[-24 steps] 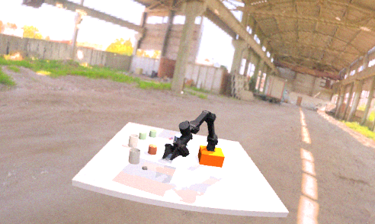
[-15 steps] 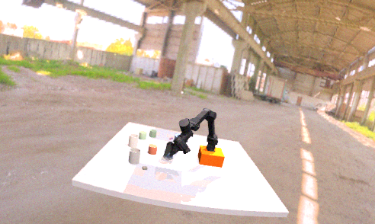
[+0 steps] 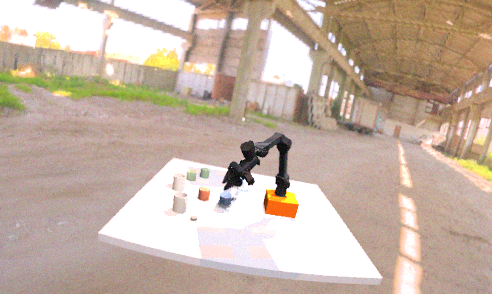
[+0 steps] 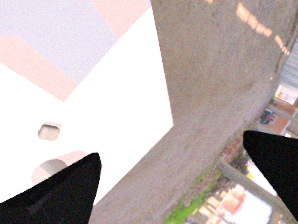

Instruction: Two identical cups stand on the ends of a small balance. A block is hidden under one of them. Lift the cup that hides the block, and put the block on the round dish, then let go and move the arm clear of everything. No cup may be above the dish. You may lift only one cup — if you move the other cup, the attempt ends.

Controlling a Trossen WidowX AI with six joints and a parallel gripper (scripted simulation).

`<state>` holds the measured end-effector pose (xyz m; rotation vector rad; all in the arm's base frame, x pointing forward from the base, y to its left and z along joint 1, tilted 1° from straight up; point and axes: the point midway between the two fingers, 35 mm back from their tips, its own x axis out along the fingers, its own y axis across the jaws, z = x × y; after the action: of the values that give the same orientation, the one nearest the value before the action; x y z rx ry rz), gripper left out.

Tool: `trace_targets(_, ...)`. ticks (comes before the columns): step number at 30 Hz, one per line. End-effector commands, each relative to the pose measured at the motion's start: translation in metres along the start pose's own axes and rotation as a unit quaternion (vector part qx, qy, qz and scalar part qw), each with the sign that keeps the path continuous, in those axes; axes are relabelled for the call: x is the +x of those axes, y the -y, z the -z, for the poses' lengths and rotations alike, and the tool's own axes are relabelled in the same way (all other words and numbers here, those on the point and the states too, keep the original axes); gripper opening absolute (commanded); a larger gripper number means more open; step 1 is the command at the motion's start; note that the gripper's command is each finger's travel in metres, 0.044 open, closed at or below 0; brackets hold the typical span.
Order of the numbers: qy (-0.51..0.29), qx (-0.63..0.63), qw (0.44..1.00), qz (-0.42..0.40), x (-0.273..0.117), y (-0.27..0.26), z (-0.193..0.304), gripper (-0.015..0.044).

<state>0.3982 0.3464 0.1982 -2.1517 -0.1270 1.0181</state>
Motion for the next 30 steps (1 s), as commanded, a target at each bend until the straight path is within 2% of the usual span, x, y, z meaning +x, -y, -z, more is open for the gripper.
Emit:
trace_targets(1,-0.013,0.058,0.998,-0.010,-0.014,-0.010,0.012,0.0440)
trace_targets(15,-0.064,0.288,0.955,-0.037,-0.069,-0.054,0.047,0.0440)
trace_targets(30,-0.126,0.511,0.849,-0.041,-0.123,-0.107,0.067,0.0440)
